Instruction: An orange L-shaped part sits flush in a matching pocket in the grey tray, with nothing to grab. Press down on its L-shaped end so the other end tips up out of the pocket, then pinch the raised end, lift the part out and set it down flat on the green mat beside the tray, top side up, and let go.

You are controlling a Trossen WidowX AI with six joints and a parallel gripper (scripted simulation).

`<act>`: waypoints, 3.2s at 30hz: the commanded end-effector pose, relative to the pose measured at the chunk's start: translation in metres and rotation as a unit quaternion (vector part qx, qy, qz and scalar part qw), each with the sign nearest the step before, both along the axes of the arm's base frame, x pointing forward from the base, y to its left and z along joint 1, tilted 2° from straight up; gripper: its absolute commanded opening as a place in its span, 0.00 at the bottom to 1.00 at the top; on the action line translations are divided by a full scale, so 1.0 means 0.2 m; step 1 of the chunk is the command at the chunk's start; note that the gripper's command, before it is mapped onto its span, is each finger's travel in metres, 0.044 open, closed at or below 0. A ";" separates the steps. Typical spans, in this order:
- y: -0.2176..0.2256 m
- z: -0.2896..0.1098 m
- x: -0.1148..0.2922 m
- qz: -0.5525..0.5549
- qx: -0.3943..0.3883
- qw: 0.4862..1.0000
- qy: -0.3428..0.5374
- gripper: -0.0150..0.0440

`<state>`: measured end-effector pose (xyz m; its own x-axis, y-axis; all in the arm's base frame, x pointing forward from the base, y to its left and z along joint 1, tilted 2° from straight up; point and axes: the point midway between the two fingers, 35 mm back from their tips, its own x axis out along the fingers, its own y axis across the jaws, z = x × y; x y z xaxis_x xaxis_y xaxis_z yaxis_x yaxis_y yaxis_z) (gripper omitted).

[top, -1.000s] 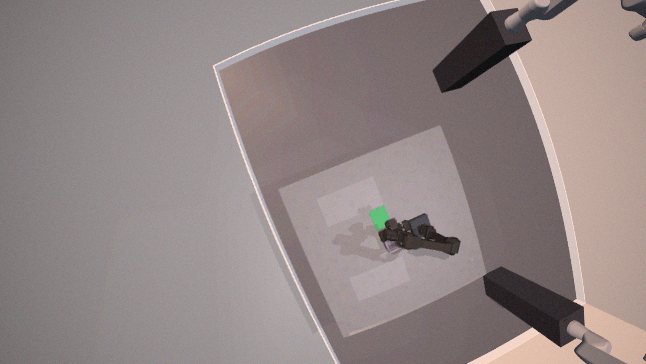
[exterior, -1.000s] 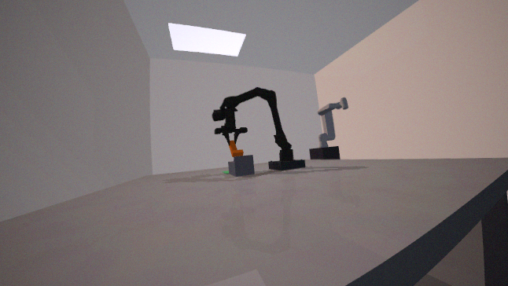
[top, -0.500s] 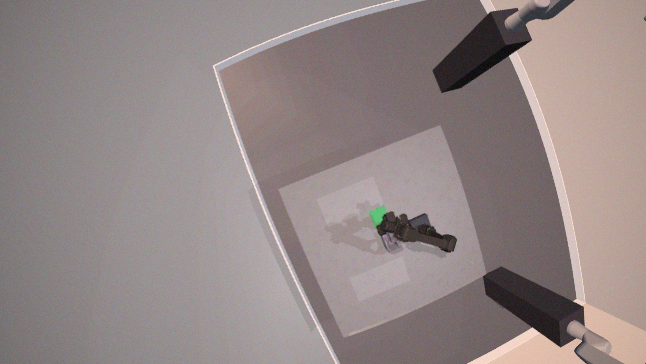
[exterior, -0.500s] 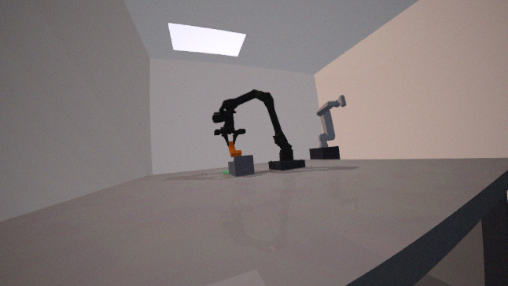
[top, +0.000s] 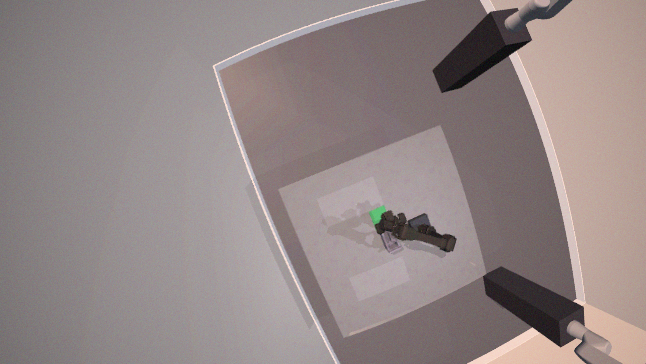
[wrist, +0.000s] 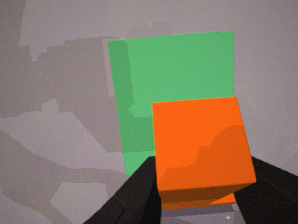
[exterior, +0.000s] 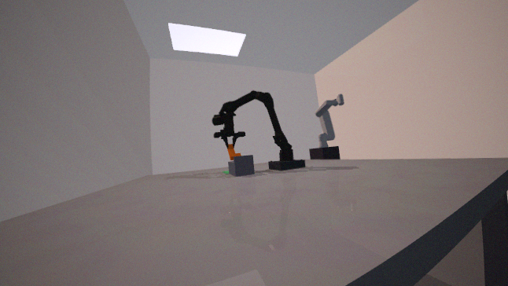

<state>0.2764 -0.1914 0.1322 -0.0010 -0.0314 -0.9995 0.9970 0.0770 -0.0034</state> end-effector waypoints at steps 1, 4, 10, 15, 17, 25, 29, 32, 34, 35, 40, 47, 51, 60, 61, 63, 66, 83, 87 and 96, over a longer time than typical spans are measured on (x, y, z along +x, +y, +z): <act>0.00 -0.06 -0.01 0.003 0.003 1.000 0.007 0.25; 0.00 -0.08 -0.01 0.003 0.003 1.000 0.007 0.25; 0.00 -0.13 -0.01 0.003 0.003 1.000 0.007 0.25; 0.00 -0.17 -0.01 0.003 0.003 1.000 0.007 0.25; 0.00 -0.18 -0.01 0.003 0.003 1.000 0.007 0.25; 0.00 -0.24 -0.01 0.003 0.003 1.000 0.007 0.25; 0.00 -0.27 -0.01 0.003 0.003 1.000 0.007 0.25; 0.00 -0.30 -0.01 0.003 0.003 1.000 0.007 0.25; 0.00 -0.31 -0.01 0.003 0.003 1.000 0.007 0.25; 0.00 -0.32 -0.02 0.003 0.003 1.000 0.007 0.25; 0.00 -0.32 -0.02 0.003 0.003 1.000 0.007 0.25; 0.00 -0.33 -0.02 0.003 0.003 1.000 0.007 0.25; 0.00 -0.33 -0.02 0.003 0.003 1.000 0.007 0.25; 0.00 -0.33 -0.02 0.003 0.003 1.000 0.007 0.25; 0.00 -0.33 -0.02 0.003 0.003 1.000 0.007 0.25; 0.00 -0.33 -0.02 0.003 0.003 1.000 0.007 0.25; 0.00 -0.33 -0.02 0.003 0.003 1.000 0.007 0.25; -0.01 -0.05 0.00 0.002 0.003 1.000 0.006 0.93; 0.01 0.11 -0.01 0.003 0.003 1.000 0.007 0.93; 0.00 0.08 0.00 0.003 0.003 1.000 0.005 0.93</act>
<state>0.2759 -0.1907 0.1492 -0.0105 -0.0254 -0.9996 0.9964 0.0836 -0.0126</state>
